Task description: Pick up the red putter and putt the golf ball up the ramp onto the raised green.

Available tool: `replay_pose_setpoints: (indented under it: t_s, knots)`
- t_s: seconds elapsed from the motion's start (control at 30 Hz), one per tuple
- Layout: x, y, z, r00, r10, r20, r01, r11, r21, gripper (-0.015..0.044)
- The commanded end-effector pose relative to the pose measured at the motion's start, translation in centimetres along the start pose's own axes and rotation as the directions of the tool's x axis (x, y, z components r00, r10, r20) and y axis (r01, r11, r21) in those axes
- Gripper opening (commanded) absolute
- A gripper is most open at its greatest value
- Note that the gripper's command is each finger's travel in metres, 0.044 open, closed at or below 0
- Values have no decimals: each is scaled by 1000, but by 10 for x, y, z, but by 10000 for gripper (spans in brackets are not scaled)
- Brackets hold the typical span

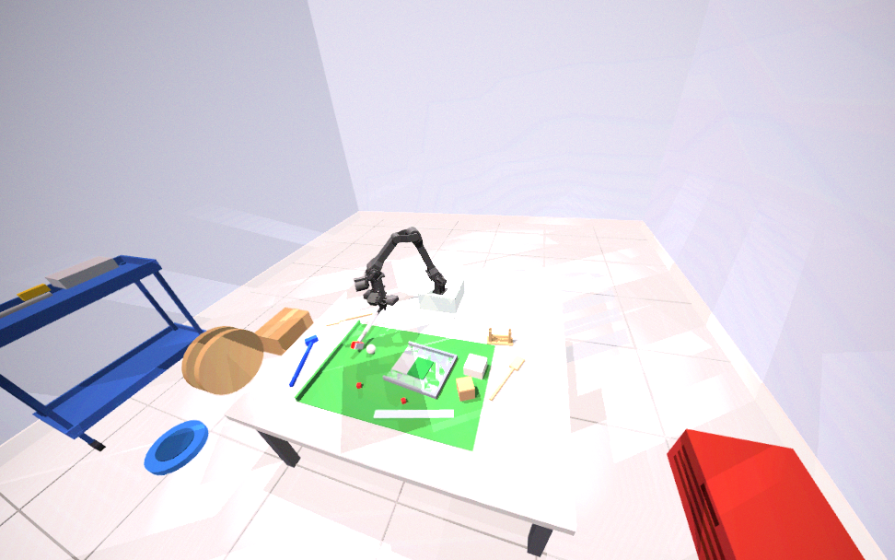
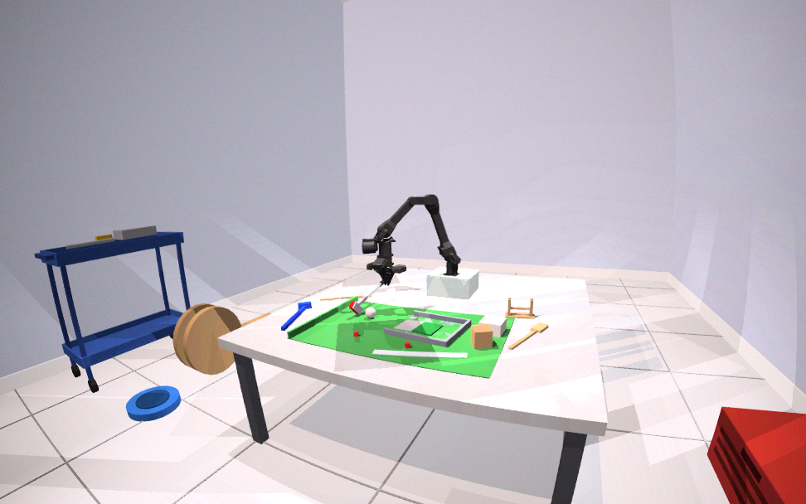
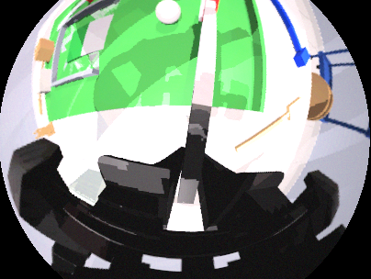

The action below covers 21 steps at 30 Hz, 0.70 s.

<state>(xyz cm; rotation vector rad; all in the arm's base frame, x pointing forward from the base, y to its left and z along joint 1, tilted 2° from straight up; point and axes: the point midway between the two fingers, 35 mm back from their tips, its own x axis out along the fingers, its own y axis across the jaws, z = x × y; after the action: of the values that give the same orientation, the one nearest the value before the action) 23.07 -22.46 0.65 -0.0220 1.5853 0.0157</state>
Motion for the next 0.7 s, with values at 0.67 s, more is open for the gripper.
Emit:
replay_pose_setpoints:
  t_s: [0.67]
  knots:
    - [4,-28,-1,1000,1,-2,-1,1000,1,0]
